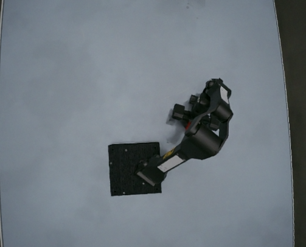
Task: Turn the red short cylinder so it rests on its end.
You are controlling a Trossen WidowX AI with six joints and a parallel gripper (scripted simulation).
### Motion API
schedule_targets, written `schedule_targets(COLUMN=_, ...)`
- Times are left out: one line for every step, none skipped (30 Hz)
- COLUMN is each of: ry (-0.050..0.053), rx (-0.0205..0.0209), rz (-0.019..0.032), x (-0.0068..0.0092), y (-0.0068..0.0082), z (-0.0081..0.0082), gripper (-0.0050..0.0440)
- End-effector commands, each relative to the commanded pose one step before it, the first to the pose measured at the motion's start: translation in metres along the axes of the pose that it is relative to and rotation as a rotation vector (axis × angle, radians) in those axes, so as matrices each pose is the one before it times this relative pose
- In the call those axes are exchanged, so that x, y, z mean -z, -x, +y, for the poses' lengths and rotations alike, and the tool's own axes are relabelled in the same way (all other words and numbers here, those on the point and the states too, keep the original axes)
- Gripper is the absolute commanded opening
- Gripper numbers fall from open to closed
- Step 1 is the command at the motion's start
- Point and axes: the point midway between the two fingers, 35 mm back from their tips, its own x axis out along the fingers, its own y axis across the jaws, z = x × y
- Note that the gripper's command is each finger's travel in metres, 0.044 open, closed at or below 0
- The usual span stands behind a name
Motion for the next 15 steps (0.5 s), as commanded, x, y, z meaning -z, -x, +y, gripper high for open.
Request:
schedule_targets(ry=0.0042, rx=-0.00007, rz=0.00206, x=0.00054, y=-0.00011, z=-0.00054, gripper=0.0125)
schedule_targets(ry=-0.002, rx=0.00222, rz=-0.00733, x=0.00032, y=0.003, z=-0.00058, gripper=0.0125)
schedule_targets(ry=-0.0031, rx=0.00346, rz=-0.01144, x=0.00004, y=0.00395, z=-0.00088, gripper=0.0125)
schedule_targets(ry=-0.0023, rx=0.00257, rz=-0.00858, x=0.00002, y=0.00331, z=-0.00068, gripper=0.0125)
schedule_targets(ry=-0.0007, rx=0.00068, rz=-0.00241, x=-0.00002, y=0.00171, z=-0.00024, gripper=0.0125)
schedule_targets(ry=-0.0008, rx=0.00078, rz=-0.00278, x=-0.00005, y=0.00192, z=-0.00028, gripper=0.0125)
schedule_targets(ry=-0.0003, rx=0.00021, rz=-0.00091, x=0.00047, y=0.00154, z=0.0, gripper=0.0125)
schedule_targets(ry=-0.0001, rx=-0.00003, rz=-0.00013, x=0.00069, y=0.00136, z=0.00012, gripper=0.0125)
schedule_targets(ry=-0.0001, rx=-0.00003, rz=-0.00013, x=0.00069, y=0.00133, z=0.00012, gripper=0.0125)
schedule_targets(ry=-0.0001, rx=-0.00003, rz=-0.00012, x=0.00065, y=0.00128, z=0.00011, gripper=0.0125)
schedule_targets(ry=-0.0001, rx=-0.00003, rz=-0.00011, x=0.00059, y=0.00118, z=0.0001, gripper=0.0125)
schedule_targets(ry=-0.0001, rx=-0.00003, rz=-0.0001, x=0.00052, y=0.00102, z=0.00009, gripper=0.0125)
schedule_targets(ry=0.0, rx=0.0, rz=0.0, x=0.0, y=0.0, z=0.0, gripper=0.0125)
schedule_targets(ry=0.0, rx=0.0, rz=0.0, x=0.0, y=0.0, z=0.0, gripper=0.0125)
schedule_targets(ry=0.0025, rx=-0.004, rz=0.01221, x=0.00287, y=-0.00241, z=0.00146, gripper=0.0125)
